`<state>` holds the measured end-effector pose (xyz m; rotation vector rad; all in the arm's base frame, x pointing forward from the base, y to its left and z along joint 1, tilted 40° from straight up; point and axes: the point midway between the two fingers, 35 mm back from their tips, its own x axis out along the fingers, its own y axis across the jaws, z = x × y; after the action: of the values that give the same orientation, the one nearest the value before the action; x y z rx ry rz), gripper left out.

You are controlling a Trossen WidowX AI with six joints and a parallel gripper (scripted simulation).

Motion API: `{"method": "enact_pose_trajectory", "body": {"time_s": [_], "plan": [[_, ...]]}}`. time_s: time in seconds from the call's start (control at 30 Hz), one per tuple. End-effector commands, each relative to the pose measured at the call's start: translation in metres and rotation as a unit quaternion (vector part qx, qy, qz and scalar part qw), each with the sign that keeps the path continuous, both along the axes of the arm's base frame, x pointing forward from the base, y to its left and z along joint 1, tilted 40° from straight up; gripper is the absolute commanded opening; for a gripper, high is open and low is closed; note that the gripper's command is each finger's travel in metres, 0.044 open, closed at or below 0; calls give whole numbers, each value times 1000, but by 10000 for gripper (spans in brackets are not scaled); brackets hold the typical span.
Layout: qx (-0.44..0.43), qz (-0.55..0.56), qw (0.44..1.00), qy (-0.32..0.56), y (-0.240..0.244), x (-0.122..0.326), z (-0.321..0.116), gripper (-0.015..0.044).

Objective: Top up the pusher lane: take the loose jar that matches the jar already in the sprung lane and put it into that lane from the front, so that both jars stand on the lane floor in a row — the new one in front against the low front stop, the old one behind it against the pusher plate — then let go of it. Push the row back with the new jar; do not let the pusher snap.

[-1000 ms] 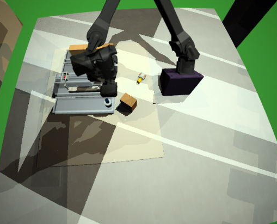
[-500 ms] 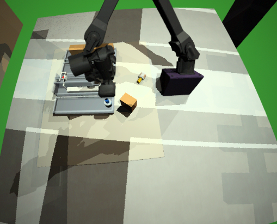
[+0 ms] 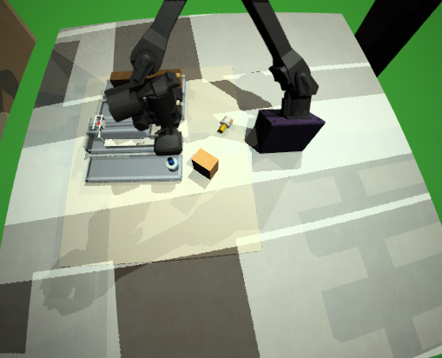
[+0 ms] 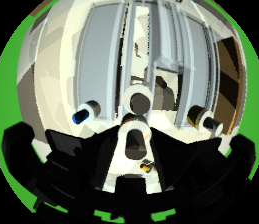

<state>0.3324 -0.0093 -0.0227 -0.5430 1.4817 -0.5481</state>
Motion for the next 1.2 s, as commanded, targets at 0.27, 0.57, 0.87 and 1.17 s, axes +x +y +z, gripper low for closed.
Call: {"method": "enact_pose_trajectory", "body": {"time_s": [0.27, 0.57, 0.87, 1.17], "plan": [[0, 2, 1000, -15, 2, 15, 6, 0], [0, 2, 1000, -15, 2, 16, 6, 0], [-1, 2, 1000, -15, 2, 16, 6, 0], [-1, 2, 1000, -15, 2, 16, 6, 0]]}}
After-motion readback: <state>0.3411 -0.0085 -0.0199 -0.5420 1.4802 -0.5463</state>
